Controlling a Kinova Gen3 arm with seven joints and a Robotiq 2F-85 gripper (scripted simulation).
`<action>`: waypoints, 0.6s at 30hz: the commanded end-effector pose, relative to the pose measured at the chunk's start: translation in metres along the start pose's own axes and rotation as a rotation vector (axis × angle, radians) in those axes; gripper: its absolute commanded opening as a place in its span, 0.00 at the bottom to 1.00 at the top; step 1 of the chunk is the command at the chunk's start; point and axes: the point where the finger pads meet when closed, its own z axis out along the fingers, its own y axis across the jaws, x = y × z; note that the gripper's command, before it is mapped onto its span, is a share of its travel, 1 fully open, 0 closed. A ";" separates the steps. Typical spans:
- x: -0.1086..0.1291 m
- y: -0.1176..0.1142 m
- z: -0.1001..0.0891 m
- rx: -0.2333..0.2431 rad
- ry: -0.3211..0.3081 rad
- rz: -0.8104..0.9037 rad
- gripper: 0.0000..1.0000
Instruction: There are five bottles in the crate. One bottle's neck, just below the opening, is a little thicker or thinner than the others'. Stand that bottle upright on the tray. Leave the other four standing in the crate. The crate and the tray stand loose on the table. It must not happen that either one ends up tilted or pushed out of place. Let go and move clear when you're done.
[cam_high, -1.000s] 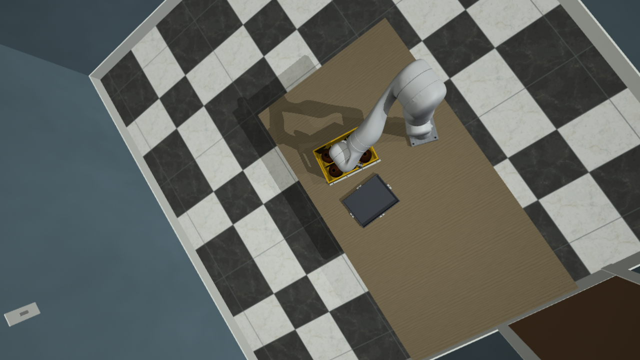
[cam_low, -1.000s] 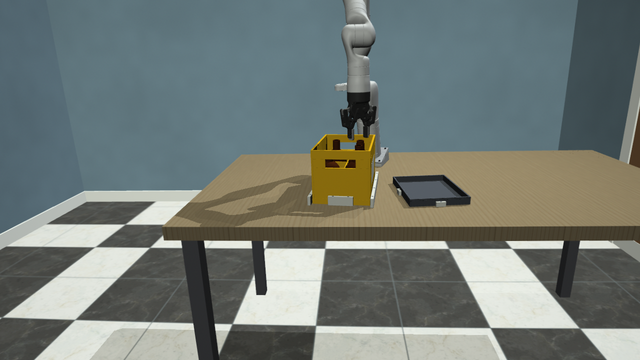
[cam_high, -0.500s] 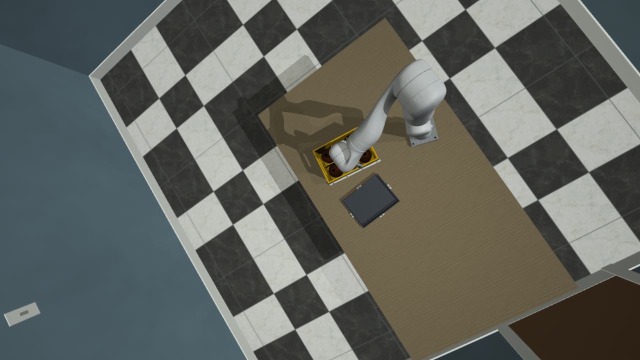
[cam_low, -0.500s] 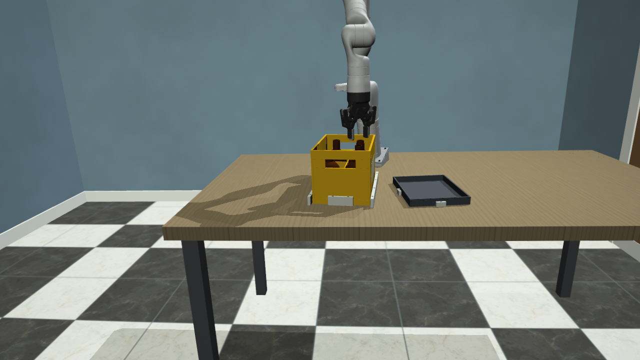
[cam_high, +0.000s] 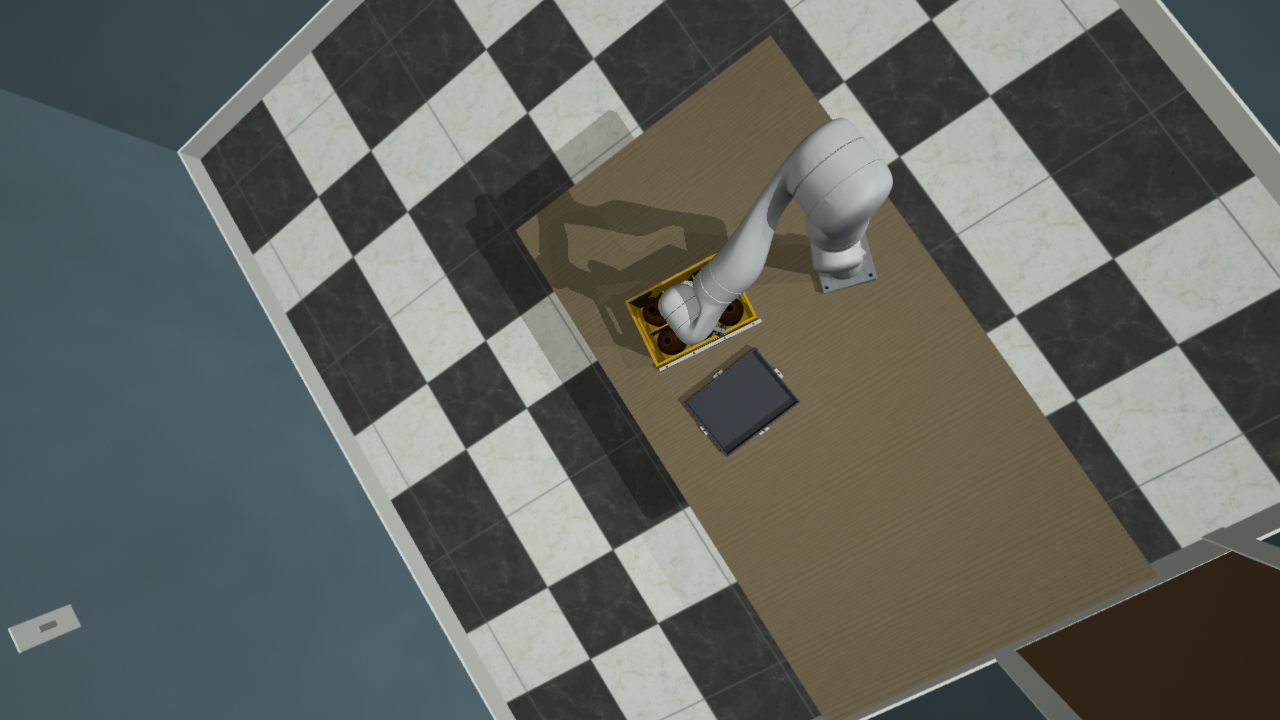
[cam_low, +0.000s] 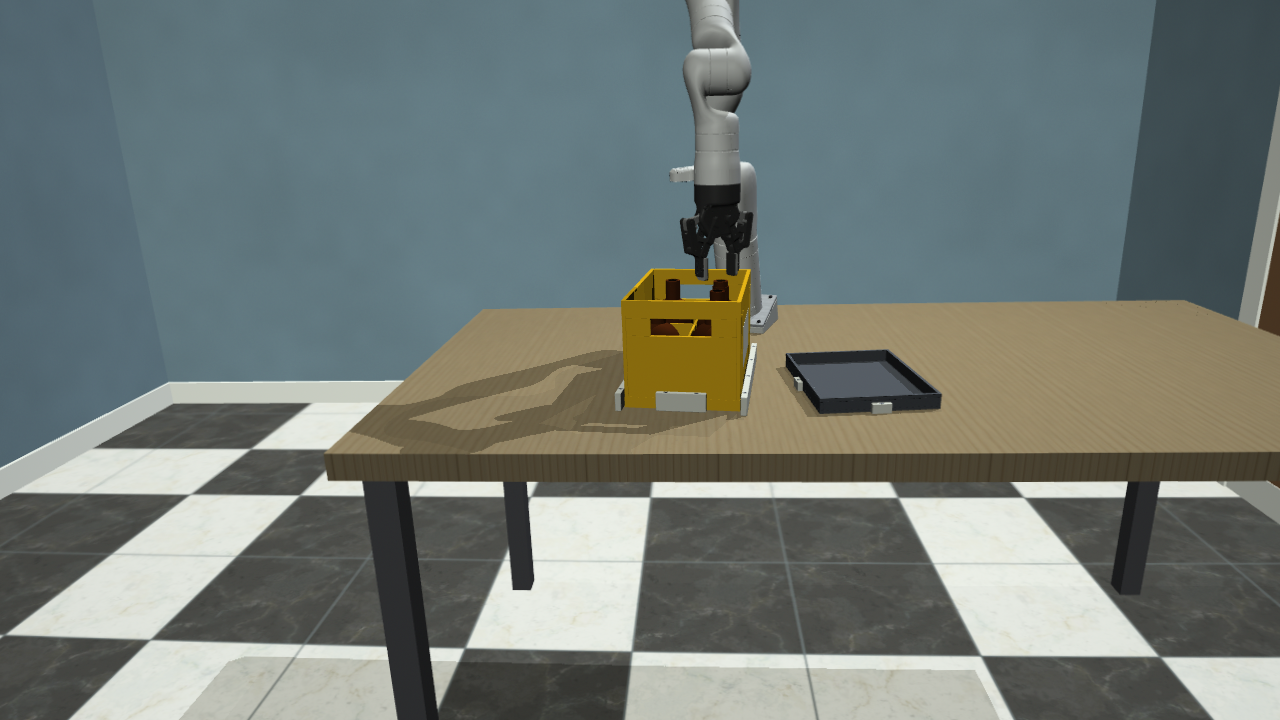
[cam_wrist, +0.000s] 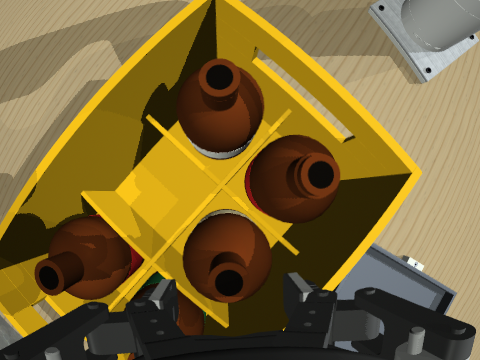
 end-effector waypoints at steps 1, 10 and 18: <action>0.000 0.000 0.000 0.001 -0.001 0.000 0.64; 0.000 0.000 0.000 0.001 -0.001 0.000 0.64; 0.000 0.000 0.001 0.001 -0.001 0.000 0.64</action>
